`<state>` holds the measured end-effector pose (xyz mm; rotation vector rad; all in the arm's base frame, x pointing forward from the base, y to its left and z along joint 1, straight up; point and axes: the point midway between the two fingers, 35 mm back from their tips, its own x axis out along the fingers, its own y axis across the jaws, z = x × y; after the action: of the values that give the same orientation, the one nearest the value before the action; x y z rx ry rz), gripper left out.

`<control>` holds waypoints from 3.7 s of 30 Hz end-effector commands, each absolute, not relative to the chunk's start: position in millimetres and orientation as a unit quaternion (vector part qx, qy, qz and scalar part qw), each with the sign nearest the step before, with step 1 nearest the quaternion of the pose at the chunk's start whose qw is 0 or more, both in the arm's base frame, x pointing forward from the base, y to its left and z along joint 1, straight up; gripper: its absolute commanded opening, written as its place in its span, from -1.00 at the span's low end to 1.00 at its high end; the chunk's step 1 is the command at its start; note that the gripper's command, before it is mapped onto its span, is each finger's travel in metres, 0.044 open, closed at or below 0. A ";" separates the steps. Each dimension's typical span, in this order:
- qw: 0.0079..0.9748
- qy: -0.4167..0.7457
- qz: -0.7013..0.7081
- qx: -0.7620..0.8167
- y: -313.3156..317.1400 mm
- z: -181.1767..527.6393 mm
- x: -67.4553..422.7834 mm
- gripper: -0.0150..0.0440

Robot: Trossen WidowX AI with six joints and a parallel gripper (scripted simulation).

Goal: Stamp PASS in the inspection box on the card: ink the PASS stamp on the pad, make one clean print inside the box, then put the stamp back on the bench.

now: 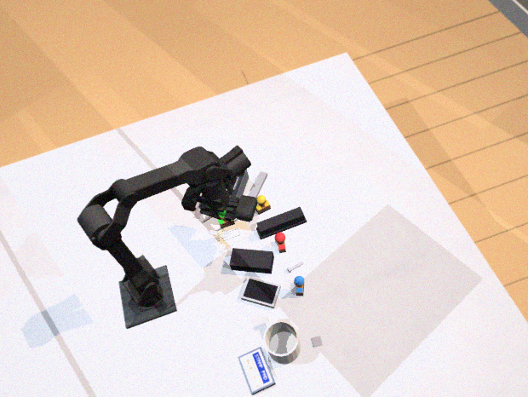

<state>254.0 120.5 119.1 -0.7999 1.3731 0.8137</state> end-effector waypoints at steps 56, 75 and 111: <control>0.627 0.597 0.359 -0.348 121.1 78.3 254.2 -0.49; 0.629 0.596 0.359 -0.348 120.8 65.9 253.5 -0.49; 0.630 0.595 0.359 -0.347 120.5 55.8 252.9 -0.49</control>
<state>253.4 120.3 57.1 -0.7931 1.3640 0.8151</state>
